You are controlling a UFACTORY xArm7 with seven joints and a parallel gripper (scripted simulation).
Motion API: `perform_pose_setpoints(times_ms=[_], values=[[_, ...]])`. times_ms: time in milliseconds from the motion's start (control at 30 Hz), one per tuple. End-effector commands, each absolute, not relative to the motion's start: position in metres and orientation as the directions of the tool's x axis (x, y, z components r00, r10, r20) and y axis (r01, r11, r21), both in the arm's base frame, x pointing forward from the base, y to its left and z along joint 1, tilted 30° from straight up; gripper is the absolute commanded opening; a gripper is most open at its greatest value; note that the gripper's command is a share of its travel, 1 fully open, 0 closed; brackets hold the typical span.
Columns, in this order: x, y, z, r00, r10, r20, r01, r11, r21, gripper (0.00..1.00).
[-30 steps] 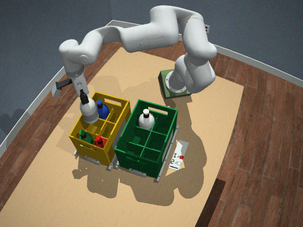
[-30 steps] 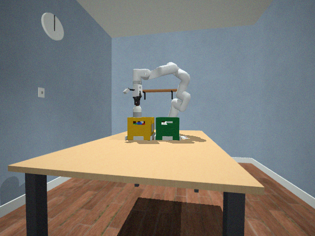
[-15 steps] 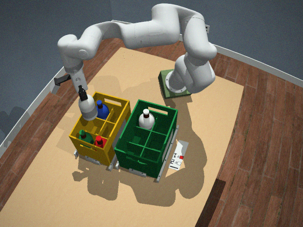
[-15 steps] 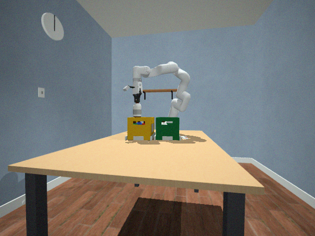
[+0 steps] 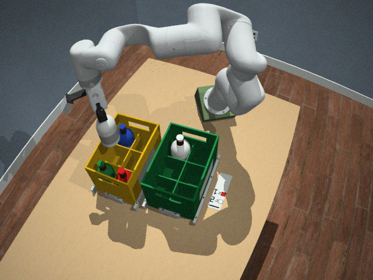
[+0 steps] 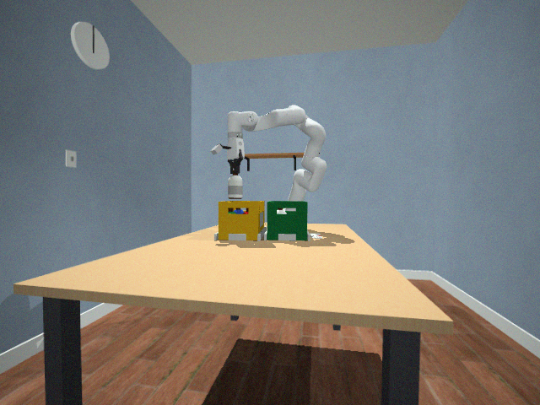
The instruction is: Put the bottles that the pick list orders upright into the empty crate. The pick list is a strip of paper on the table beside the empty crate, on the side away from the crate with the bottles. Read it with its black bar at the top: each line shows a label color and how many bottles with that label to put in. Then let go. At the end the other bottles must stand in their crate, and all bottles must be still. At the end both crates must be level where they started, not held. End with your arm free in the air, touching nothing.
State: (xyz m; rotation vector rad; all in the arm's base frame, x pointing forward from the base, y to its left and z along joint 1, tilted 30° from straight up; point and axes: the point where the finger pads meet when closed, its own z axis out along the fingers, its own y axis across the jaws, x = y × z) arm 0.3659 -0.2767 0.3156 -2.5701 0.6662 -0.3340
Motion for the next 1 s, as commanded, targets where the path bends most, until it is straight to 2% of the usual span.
perform_pose_setpoints(times_ms=[0,967], values=[[0.364,-0.275,0.319,0.851,-0.511,0.120,-0.397,-0.777,-0.489,0.00],[0.342,-0.227,0.330,0.851,-0.511,0.120,-0.397,-0.776,-0.489,0.00]])
